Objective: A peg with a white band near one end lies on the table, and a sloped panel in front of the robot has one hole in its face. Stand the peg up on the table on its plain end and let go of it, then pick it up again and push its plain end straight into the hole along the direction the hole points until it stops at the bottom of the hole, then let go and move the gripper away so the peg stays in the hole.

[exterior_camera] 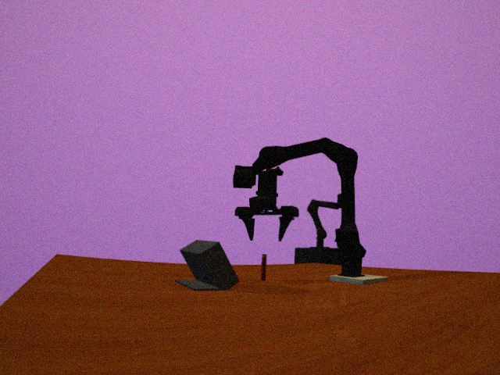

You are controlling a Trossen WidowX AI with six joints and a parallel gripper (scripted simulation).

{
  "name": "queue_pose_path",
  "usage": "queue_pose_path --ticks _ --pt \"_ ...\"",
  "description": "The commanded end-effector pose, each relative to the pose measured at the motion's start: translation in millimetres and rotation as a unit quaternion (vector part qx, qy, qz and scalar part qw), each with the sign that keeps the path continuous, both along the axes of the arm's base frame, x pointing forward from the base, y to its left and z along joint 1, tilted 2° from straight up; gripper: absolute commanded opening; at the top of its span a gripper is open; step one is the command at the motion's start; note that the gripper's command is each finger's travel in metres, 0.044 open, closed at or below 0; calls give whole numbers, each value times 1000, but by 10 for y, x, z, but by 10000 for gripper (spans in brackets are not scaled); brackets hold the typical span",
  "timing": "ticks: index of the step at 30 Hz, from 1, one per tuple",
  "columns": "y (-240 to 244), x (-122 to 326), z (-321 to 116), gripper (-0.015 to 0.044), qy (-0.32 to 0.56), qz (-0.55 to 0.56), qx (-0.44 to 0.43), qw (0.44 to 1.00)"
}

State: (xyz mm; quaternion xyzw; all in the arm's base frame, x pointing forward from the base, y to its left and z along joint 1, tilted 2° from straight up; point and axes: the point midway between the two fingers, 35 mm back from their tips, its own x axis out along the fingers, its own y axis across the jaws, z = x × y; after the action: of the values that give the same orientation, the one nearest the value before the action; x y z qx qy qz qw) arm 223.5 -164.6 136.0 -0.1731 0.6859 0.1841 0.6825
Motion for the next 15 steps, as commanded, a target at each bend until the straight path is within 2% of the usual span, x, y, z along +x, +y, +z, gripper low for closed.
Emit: queue_pose_path --ticks 1,15 --pt "-11 3 -4 440 1 -18 -4 1000" --pt "-12 4 -58 440 2 -189 -5 982"
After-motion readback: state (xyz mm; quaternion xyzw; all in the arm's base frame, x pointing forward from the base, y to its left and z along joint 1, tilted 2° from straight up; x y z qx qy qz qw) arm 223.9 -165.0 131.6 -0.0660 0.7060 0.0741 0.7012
